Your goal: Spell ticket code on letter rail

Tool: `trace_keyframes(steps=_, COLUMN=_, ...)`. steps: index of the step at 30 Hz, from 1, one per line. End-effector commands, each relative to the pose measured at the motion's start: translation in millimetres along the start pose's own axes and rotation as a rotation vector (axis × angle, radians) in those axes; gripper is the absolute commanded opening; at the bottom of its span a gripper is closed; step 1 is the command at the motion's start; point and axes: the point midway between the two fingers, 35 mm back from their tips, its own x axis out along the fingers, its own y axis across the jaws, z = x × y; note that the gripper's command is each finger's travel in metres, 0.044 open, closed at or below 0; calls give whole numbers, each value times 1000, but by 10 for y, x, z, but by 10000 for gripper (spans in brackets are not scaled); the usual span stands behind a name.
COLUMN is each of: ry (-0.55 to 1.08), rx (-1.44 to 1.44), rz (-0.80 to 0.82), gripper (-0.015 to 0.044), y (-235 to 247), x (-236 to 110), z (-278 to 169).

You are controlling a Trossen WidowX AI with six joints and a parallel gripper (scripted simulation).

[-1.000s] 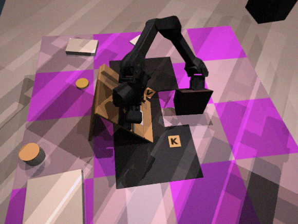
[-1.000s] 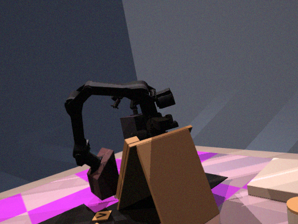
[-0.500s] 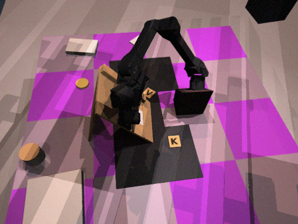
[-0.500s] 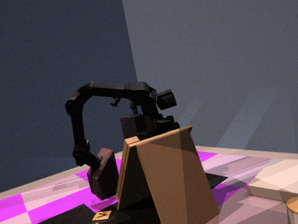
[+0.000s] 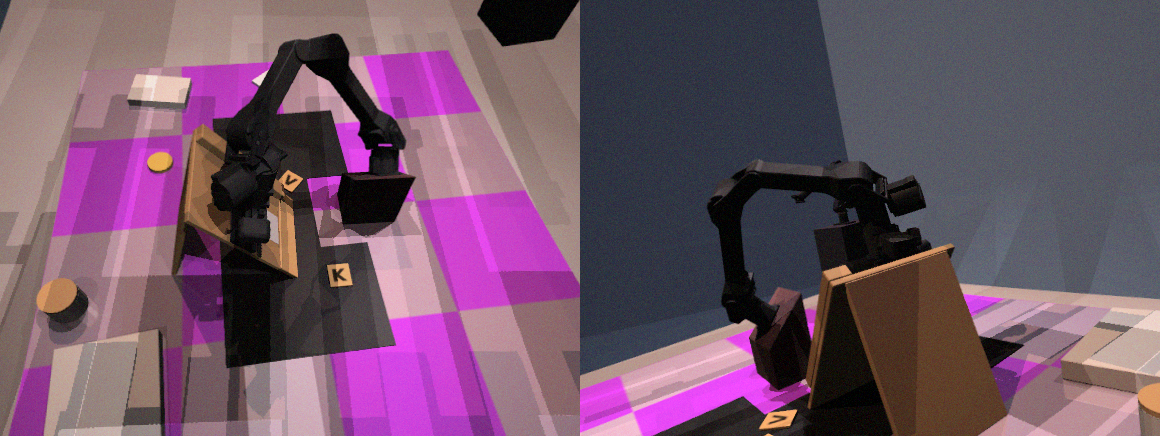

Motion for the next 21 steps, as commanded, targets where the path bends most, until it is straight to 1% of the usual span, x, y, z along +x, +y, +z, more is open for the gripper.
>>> trace_keyframes(steps=1, ry=-2, rx=-3, rz=-2, gripper=0, y=-4, x=20, z=19)
trace_keyframes(steps=21, ry=-2, rx=-3, rz=-2, gripper=0, y=-7, x=96, z=80)
